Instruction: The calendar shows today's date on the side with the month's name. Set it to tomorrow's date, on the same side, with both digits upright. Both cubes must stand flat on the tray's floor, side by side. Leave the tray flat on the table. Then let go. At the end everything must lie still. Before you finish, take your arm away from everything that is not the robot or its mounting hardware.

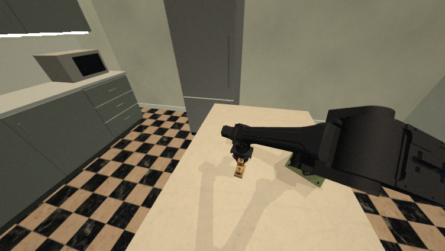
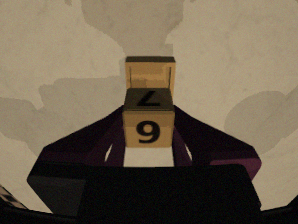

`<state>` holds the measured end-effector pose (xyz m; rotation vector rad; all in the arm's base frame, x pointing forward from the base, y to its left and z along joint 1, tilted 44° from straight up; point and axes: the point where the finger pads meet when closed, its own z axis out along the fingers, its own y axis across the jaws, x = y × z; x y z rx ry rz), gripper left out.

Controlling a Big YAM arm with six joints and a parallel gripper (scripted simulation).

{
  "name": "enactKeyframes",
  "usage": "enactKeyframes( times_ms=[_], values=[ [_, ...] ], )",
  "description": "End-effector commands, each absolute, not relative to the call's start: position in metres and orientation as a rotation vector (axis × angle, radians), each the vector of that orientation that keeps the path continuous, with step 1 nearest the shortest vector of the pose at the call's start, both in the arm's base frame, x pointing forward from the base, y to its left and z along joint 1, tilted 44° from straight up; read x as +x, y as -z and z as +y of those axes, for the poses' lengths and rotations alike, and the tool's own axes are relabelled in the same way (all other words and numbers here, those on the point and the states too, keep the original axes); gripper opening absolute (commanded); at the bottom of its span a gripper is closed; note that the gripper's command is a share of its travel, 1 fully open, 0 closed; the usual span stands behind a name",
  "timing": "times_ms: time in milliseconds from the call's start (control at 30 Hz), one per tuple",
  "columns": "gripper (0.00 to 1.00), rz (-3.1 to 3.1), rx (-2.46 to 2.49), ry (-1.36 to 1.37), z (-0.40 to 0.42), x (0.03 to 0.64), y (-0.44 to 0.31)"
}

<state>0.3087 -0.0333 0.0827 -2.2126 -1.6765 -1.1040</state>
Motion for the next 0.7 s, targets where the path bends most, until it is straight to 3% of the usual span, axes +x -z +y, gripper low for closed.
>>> enactKeyframes(
  times_ms=[0,667],
  values=[
    [0.27,-1.673,-2.232,1.115,-0.0373,0.3126,-0.0854],
    [0.27,-1.653,-2.244,1.11,-0.0396,0.3089,-0.0818]
  ],
)
